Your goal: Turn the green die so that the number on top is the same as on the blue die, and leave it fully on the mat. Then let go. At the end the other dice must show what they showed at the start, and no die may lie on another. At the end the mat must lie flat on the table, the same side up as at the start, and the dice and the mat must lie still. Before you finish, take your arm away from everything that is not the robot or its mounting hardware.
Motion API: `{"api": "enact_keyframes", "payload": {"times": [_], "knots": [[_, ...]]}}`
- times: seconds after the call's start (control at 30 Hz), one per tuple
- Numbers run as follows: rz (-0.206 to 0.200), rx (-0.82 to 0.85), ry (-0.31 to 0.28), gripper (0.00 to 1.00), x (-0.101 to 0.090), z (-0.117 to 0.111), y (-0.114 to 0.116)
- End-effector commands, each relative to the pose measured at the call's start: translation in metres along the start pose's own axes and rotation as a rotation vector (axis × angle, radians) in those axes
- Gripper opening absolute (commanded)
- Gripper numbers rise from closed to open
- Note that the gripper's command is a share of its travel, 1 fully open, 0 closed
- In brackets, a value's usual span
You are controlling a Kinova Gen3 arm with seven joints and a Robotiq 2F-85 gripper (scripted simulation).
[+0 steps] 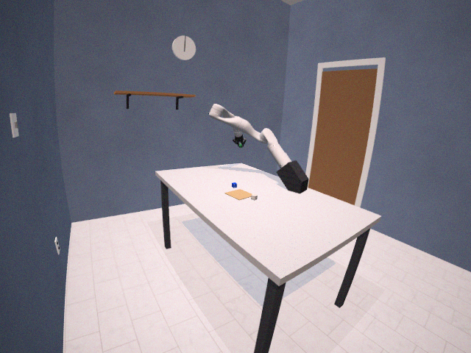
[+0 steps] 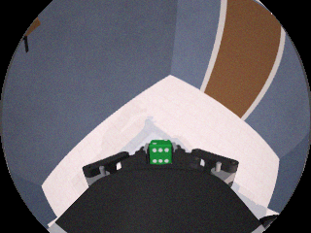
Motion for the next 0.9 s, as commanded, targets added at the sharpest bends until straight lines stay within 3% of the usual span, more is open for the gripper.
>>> {"api": "enact_keyframes", "payload": {"times": [0.0,0.07,0.1,0.17,0.2,0.27,0.3,0.37,0.4,0.47,0.5,0.57,0.6,0.73,0.77,0.8,0.83,0.87], "knots": [[0.086,0.135,0.028,0.26,0.013,-0.026,0.058],[0.086,0.135,0.028,0.26,0.013,-0.026,0.058],[0.137,0.200,0.047,0.26,0.018,-0.037,0.091],[0.137,0.200,0.047,0.26,0.018,-0.037,0.091],[0.189,0.266,0.067,0.26,0.021,-0.047,0.124],[0.189,0.266,0.067,0.26,0.021,-0.047,0.124],[0.241,0.331,0.088,0.26,0.022,-0.055,0.159],[0.241,0.331,0.088,0.26,0.022,-0.055,0.159],[0.295,0.395,0.109,0.26,0.022,-0.061,0.195],[0.295,0.395,0.109,0.26,0.022,-0.061,0.195],[0.349,0.460,0.130,0.26,0.019,-0.065,0.231],[0.349,0.460,0.130,0.26,0.019,-0.065,0.231],[0.405,0.524,0.152,0.26,0.015,-0.066,0.267],[0.405,0.524,0.152,0.26,0.015,-0.066,0.267],[0.461,0.587,0.174,0.26,0.009,-0.065,0.302],[0.461,0.587,0.174,0.26,0.009,-0.065,0.302],[0.518,0.650,0.196,0.26,0.002,-0.063,0.334],[0.518,0.650,0.196,0.26,0.001,-0.062,0.338]]}}
Point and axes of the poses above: the point where the finger pads meet when closed, its own x axis out along the fingers, its own y axis across the jaws, z = x × y, the point moved 5 cm from there along -x, back along the fingers, and after that the axes turned 12 degrees about -x, right-handed, at the moved point
